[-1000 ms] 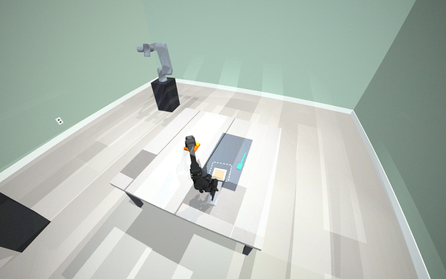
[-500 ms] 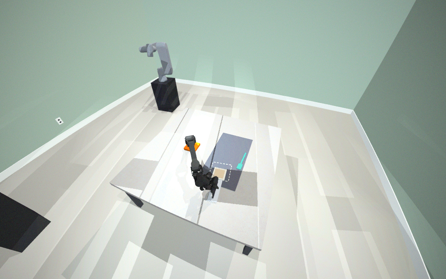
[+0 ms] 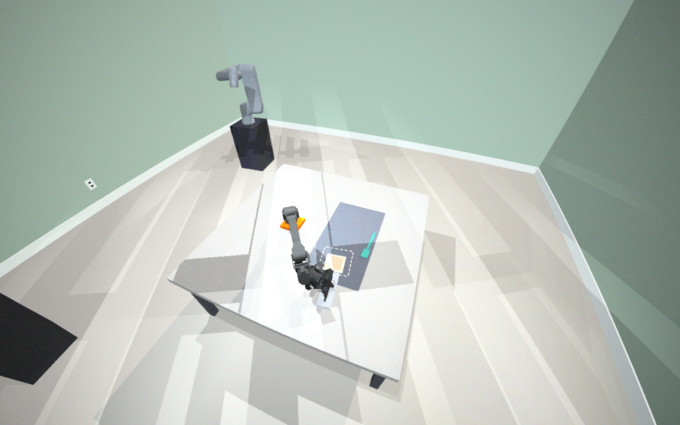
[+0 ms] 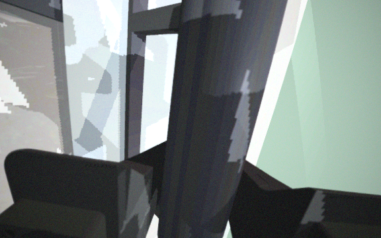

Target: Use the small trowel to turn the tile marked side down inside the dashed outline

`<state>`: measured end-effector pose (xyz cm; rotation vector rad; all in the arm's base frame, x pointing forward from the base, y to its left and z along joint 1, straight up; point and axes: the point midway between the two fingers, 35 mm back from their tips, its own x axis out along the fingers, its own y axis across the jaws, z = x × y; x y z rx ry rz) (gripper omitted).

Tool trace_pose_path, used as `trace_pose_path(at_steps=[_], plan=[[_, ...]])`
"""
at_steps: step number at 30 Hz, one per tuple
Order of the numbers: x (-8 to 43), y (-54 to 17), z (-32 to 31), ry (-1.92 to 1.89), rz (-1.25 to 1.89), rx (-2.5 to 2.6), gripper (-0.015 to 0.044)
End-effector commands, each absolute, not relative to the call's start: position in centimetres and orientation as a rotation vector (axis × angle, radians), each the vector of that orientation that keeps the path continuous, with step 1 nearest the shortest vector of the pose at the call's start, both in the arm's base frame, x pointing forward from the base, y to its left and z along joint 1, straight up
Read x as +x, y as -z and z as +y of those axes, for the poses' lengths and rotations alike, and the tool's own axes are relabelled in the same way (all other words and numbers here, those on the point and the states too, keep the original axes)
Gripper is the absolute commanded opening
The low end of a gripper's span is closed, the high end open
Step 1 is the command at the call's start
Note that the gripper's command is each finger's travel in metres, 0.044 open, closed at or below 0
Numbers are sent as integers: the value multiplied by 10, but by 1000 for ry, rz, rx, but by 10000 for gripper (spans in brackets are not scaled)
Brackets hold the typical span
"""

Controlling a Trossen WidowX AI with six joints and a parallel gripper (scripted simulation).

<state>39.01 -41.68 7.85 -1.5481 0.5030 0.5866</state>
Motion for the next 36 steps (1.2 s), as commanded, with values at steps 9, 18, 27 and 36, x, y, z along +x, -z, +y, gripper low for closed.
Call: trace_pose_path(at_steps=[9,18,27,36], plan=[[392,-101,-438,-564,491,-1583,0],[391,-114,-450,-554,491,-1597,0],[418,-118,-418,-594,457,-1609,0],[456,-123,-360,-659,402,-1624,0]])
